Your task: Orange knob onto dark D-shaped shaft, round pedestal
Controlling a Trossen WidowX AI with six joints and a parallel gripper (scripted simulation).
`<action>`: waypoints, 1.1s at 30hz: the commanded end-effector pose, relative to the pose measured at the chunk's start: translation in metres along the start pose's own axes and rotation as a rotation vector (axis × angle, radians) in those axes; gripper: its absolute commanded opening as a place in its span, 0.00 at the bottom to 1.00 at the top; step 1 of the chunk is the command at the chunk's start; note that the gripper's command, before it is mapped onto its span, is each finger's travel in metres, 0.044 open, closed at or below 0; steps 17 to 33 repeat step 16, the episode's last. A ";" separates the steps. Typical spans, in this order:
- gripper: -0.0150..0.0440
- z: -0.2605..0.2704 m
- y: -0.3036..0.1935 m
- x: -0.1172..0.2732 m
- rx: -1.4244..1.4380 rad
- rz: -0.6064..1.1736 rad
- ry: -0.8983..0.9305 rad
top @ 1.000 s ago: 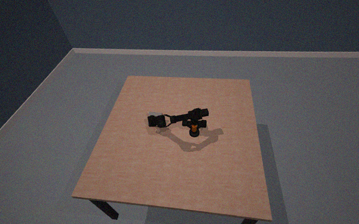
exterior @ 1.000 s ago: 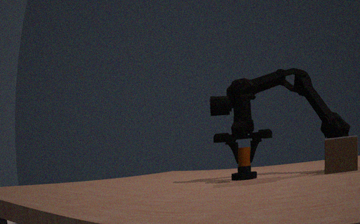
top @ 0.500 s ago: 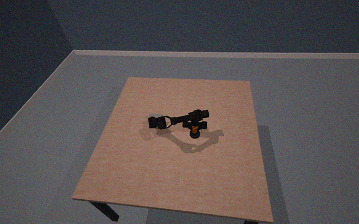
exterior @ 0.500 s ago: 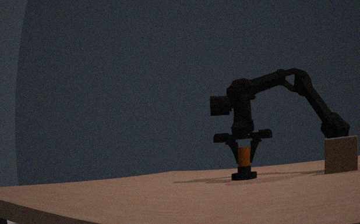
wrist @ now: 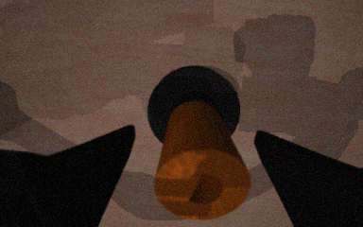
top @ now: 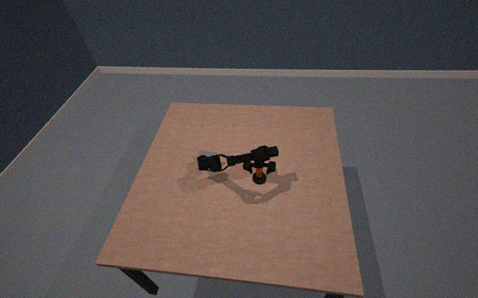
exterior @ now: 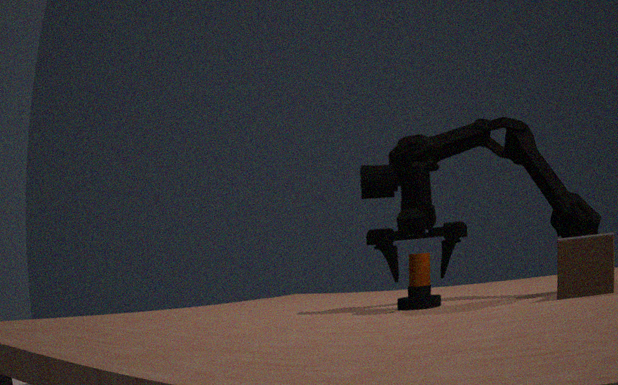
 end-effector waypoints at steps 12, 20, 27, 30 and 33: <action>1.00 -0.001 0.001 0.096 0.013 -0.005 -0.014; 1.00 -0.001 0.001 0.096 0.013 -0.005 -0.014; 1.00 -0.001 0.001 0.096 0.013 -0.005 -0.014; 1.00 -0.001 0.001 0.096 0.013 -0.005 -0.014; 1.00 -0.001 0.001 0.096 0.013 -0.005 -0.014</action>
Point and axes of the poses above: the point midway between the two fingers, 35 mm back from their tips, its own x axis back along the fingers, its own z axis across the jaws, y = z × x, the point moved 5 cm from there along x, back along the fingers, and after that the axes turned 2 degrees about -x, right-handed, at the moved point
